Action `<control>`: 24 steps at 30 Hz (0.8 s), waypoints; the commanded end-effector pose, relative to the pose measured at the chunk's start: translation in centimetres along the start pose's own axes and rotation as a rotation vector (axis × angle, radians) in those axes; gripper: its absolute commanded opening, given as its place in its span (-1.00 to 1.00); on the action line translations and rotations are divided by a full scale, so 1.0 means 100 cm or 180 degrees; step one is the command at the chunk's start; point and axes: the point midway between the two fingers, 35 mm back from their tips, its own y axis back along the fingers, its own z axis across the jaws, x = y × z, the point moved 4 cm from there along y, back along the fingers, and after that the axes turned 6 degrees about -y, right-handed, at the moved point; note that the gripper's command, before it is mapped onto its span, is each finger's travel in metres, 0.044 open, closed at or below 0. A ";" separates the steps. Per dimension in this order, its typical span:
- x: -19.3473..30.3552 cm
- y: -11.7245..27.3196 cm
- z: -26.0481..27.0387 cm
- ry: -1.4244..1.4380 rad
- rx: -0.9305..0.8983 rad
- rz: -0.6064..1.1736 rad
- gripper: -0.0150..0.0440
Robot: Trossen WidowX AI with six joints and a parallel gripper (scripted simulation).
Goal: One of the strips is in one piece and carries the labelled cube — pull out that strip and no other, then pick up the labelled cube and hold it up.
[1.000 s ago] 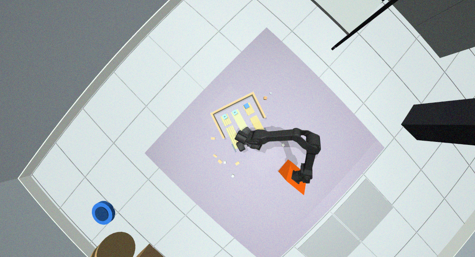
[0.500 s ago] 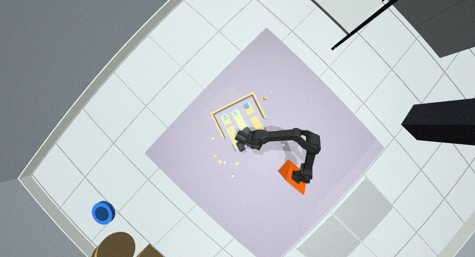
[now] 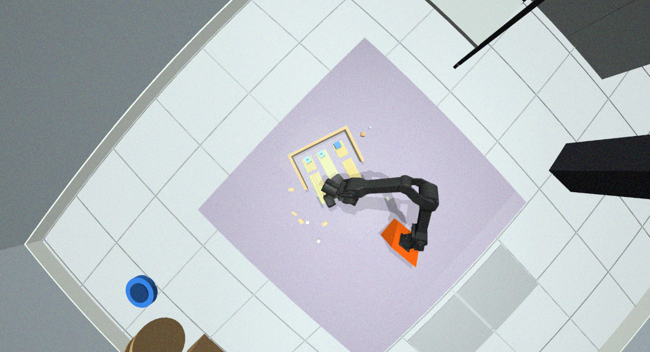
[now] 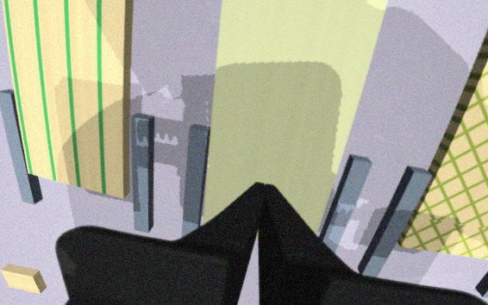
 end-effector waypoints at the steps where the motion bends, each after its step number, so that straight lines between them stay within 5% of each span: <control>1: 0.001 -0.002 -0.001 0.0014 0.0020 -0.0003 -0.49; 24: 0.000 -0.004 -0.001 0.0014 0.0020 -0.0003 -0.49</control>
